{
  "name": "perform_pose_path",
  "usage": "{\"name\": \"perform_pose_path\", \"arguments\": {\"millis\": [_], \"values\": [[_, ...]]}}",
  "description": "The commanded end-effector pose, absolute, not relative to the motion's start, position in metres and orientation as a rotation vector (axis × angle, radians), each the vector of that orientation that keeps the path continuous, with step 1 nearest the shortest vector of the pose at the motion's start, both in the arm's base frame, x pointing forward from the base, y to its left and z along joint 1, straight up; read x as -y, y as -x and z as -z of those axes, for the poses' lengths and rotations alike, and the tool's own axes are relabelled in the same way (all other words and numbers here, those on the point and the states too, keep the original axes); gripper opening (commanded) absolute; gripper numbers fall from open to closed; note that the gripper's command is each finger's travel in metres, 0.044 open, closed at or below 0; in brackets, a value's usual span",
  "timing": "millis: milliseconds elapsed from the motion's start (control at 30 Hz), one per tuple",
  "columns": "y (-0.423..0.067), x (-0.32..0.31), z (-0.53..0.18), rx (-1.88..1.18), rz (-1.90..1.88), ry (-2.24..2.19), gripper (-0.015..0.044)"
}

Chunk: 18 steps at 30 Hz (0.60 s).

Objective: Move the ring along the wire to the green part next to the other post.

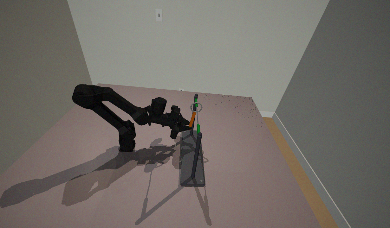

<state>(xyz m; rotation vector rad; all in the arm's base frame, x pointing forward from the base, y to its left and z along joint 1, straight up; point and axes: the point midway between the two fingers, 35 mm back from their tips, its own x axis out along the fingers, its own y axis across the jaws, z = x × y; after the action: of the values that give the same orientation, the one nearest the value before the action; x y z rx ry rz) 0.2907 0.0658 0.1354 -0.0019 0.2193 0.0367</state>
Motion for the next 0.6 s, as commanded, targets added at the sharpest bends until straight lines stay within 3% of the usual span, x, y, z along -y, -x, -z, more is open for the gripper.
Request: {"name": "perform_pose_path", "arguments": {"millis": [0, 567], "values": [[-0.283, -0.065, -0.134, -0.226, -0.033, 0.000, 0.0160], [-0.261, -0.062, -0.136, -0.228, -0.031, -0.001, 0.0160]]}}
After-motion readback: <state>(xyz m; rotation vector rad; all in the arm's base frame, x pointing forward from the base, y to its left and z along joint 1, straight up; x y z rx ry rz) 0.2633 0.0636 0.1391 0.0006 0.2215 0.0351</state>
